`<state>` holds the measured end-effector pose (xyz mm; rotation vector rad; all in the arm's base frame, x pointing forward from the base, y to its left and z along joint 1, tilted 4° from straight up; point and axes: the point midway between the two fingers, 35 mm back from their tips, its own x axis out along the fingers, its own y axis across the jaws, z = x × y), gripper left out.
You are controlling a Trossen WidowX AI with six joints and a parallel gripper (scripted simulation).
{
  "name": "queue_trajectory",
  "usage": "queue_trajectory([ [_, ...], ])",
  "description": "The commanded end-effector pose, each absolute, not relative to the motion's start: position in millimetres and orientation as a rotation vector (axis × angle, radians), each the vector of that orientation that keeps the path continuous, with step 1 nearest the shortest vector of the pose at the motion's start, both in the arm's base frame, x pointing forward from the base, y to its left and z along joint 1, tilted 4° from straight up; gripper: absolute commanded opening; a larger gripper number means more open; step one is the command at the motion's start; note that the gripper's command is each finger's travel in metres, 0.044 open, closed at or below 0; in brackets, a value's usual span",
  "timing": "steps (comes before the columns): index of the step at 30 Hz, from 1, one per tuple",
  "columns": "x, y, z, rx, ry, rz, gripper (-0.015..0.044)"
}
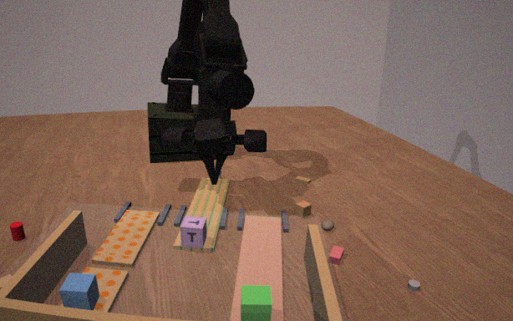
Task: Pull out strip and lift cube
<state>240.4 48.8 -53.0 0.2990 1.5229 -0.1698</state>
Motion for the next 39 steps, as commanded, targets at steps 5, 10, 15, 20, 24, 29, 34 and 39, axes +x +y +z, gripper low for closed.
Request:
queue_trajectory([
  [5, 219, 52, -59, 0.293, 1.561, -0.173, 0.0],
  [10, 214, 54, -59, 0.293, 1.562, -0.173, 0.0],
  [15, 209, 55, -59, 0.293, 1.562, -0.173, 0.0],
  [20, 206, 56, -59, 0.293, 1.562, -0.173, 0.0],
  [24, 206, 56, -59, 0.293, 1.562, -0.173, 0.0],
  [29, 206, 56, -59, 0.293, 1.562, -0.173, 0.0],
  [34, 206, 56, -59, 0.293, 1.562, -0.173, 0.0],
  [39, 206, 56, -59, 0.293, 1.562, -0.173, 0.0],
])
